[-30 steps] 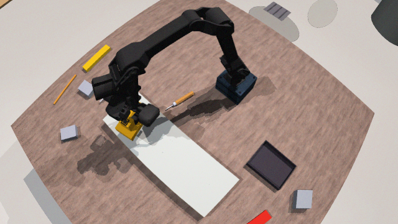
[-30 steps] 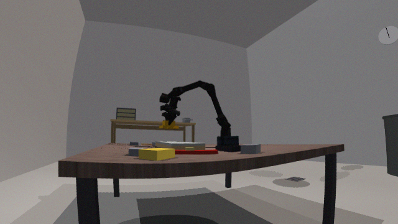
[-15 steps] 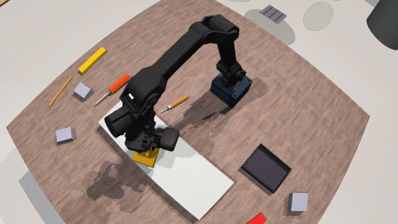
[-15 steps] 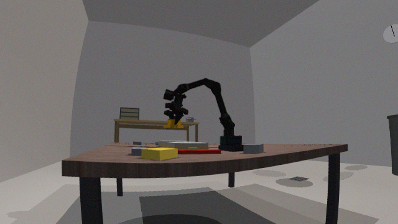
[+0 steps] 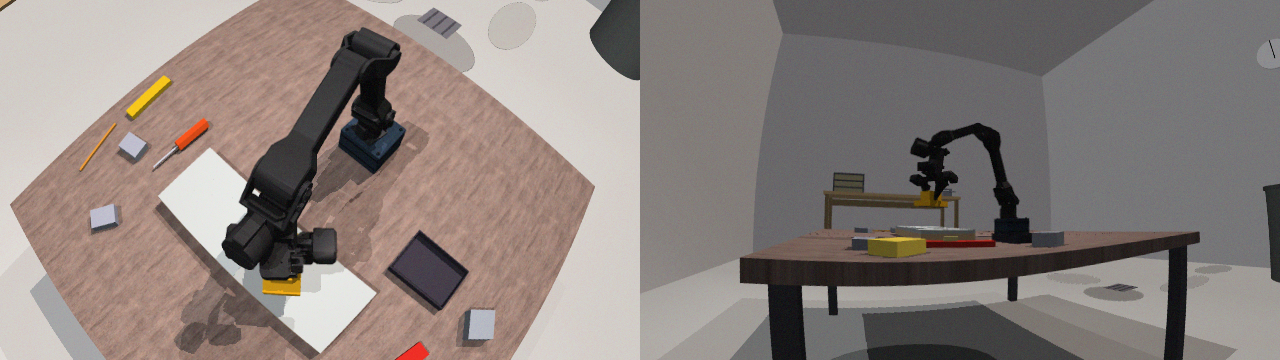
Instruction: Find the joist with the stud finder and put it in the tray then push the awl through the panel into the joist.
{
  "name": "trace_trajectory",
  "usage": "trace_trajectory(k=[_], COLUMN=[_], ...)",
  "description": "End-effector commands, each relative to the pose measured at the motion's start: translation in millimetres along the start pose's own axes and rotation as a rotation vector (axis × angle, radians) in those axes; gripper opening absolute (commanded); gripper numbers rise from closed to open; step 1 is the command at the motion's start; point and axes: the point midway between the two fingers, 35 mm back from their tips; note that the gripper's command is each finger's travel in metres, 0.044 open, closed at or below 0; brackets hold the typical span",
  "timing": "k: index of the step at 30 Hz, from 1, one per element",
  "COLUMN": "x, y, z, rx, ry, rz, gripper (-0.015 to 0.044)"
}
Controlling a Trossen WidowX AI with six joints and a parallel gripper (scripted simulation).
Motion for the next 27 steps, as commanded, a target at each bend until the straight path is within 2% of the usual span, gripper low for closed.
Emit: trace_trajectory(k=[1,27], x=[22,192], y=[5,-11], z=[-3,12], rx=[-0.016,0.005], ry=[0.007,0.132], rz=[-0.05,-0.462], gripper=[0.0,0.0])
Point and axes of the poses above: the point midway between the two fingers, 35 mm back from their tips, its own z axis out along the fingers, its own x axis across the jaws, y = z × x, and after that the axes turned 11 degrees about z, right-handed
